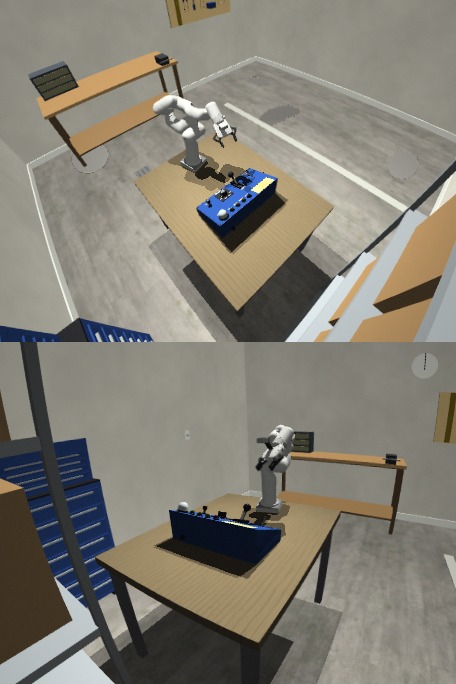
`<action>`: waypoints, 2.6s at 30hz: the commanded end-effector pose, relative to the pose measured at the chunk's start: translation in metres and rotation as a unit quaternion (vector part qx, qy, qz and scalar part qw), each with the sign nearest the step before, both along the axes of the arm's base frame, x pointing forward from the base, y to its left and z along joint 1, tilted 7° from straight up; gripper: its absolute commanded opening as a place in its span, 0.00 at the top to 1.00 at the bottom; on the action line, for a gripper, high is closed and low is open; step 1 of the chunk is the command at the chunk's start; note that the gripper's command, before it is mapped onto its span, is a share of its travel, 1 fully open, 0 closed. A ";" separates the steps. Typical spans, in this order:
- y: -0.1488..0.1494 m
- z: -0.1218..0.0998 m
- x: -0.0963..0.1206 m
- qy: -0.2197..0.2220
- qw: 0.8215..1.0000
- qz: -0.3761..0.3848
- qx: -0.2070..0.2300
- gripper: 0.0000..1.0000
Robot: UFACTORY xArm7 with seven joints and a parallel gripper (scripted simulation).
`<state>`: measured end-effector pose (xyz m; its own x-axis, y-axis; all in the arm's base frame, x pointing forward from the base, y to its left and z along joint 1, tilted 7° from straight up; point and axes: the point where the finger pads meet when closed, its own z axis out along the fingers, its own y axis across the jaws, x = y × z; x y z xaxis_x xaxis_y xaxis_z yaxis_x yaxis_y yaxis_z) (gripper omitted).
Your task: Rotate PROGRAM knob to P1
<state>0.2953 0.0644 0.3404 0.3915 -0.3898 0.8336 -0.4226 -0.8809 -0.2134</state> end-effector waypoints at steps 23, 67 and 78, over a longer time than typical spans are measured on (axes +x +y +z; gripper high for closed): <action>0.001 0.001 0.000 -0.001 1.000 0.001 0.000 0.00; -0.004 0.003 0.003 -0.018 0.995 -0.033 0.087 0.00; -0.007 0.004 0.004 -0.025 0.991 -0.048 0.125 0.00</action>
